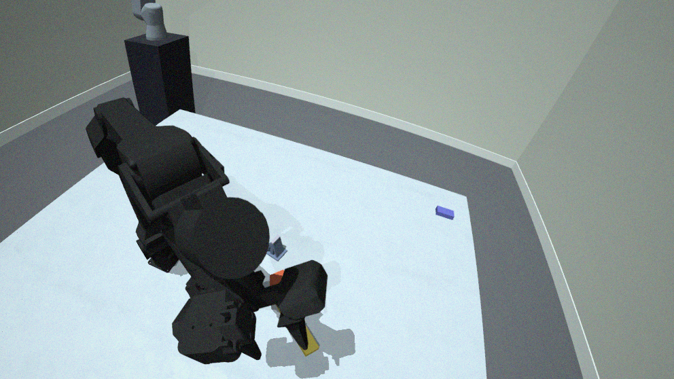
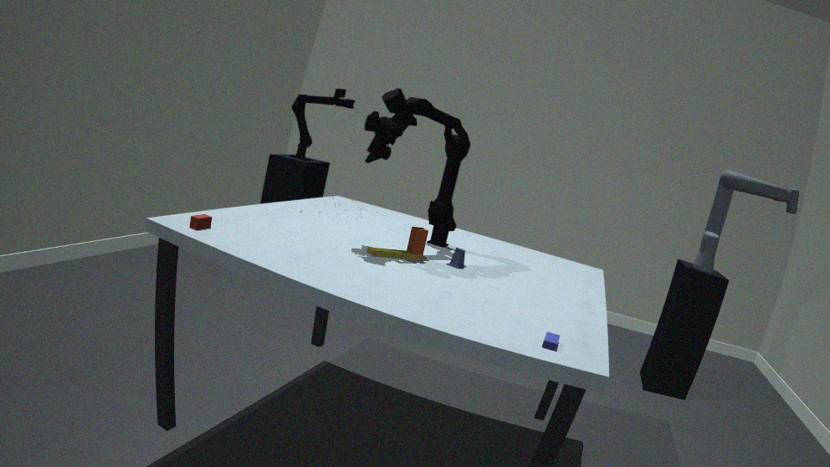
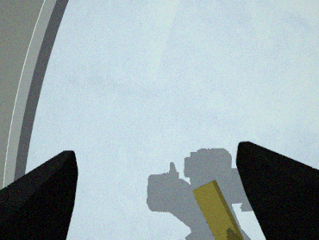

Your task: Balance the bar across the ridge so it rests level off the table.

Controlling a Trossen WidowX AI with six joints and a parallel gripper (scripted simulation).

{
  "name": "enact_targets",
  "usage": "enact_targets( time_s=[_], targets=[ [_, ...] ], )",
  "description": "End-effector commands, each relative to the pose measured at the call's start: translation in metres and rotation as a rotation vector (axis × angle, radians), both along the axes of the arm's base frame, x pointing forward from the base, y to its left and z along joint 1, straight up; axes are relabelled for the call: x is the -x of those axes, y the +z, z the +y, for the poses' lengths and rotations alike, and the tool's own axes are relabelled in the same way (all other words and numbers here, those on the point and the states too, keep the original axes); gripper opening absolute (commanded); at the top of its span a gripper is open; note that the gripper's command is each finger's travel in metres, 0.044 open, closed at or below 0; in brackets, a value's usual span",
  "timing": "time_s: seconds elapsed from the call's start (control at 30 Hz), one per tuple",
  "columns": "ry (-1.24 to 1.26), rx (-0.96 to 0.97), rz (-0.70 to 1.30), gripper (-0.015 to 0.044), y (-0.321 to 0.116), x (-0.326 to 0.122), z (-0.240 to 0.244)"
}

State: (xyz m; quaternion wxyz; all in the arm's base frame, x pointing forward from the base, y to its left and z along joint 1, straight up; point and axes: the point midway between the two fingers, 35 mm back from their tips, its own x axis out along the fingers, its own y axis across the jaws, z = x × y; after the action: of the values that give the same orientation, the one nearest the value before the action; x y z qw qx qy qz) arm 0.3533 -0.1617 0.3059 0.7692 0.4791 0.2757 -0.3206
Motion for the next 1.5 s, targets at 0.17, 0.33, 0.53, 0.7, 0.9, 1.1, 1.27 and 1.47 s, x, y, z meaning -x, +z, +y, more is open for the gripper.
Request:
enact_targets(
  time_s=[0.17,0.33,0.53,0.7,0.9,1.1,1.27,1.47],
  targets=[
    [0.164,-0.025,0.225,0.0315,-0.04,-0.013,0.043],
    [0.265,-0.035,0.36,0.0315,-0.062,-0.015,0.07],
    [0.39,-0.039,0.523,0.0315,-0.085,-0.012,0.102],
    [0.495,-0.035,0.66,0.0315,-0.102,-0.006,0.128],
    [0.548,-0.031,0.729,0.0315,-0.109,-0.002,0.141],
    [0.548,-0.03,0.729,0.0315,-0.129,-0.006,0.14],
    [0.548,-0.03,0.728,0.0315,-0.162,-0.01,0.14],
    [0.548,-0.03,0.728,0.0315,-0.201,-0.01,0.14]
  ],
)
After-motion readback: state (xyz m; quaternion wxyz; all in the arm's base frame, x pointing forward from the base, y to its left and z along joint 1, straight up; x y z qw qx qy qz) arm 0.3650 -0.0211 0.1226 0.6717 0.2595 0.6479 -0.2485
